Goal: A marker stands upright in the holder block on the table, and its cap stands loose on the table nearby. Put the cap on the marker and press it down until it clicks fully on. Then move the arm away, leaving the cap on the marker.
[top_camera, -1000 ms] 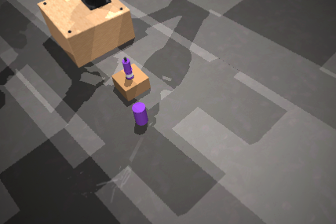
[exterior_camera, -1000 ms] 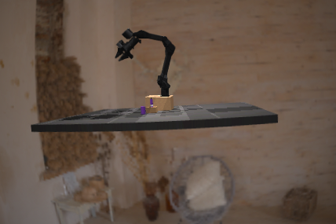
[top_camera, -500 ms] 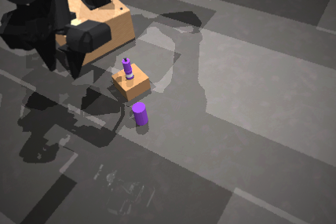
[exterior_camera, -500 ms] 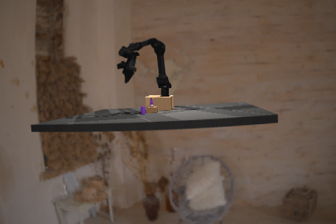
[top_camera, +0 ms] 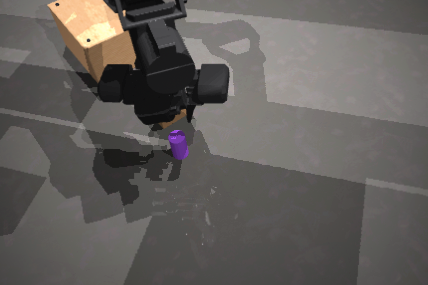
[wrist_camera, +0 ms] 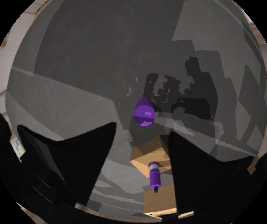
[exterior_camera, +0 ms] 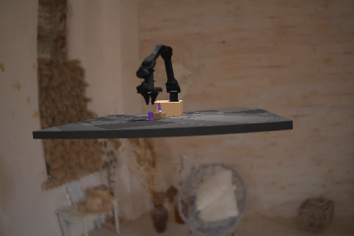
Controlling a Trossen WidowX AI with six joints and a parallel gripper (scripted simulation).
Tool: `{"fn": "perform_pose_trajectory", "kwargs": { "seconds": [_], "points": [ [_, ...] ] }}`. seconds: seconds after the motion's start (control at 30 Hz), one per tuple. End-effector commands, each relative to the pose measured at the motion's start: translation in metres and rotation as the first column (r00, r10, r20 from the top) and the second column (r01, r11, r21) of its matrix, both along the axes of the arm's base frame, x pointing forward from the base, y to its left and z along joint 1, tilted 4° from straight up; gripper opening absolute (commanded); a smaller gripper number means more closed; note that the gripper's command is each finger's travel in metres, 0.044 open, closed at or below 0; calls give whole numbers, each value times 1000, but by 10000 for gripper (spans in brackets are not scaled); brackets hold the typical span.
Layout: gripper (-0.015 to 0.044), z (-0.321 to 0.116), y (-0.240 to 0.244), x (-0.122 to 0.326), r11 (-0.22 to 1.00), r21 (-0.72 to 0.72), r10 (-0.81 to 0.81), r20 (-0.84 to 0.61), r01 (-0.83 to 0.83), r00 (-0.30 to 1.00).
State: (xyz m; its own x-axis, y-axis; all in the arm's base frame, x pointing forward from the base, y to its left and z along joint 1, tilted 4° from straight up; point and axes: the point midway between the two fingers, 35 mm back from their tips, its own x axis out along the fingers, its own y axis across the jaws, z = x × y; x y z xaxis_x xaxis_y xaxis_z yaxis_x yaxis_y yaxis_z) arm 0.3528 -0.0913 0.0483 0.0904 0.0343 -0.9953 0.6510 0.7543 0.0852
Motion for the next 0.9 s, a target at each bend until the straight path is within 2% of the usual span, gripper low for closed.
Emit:
{"fn": "perform_pose_trajectory", "kwargs": {
  "seconds": [0.0, 0.87],
  "points": [
    [246, -14, 2, -2, 1000, 10, 7, -15, -7, 1000],
    [246, -59, 2, 3, 1000, 10, 7, -15, -7, 1000]
  ]
}}
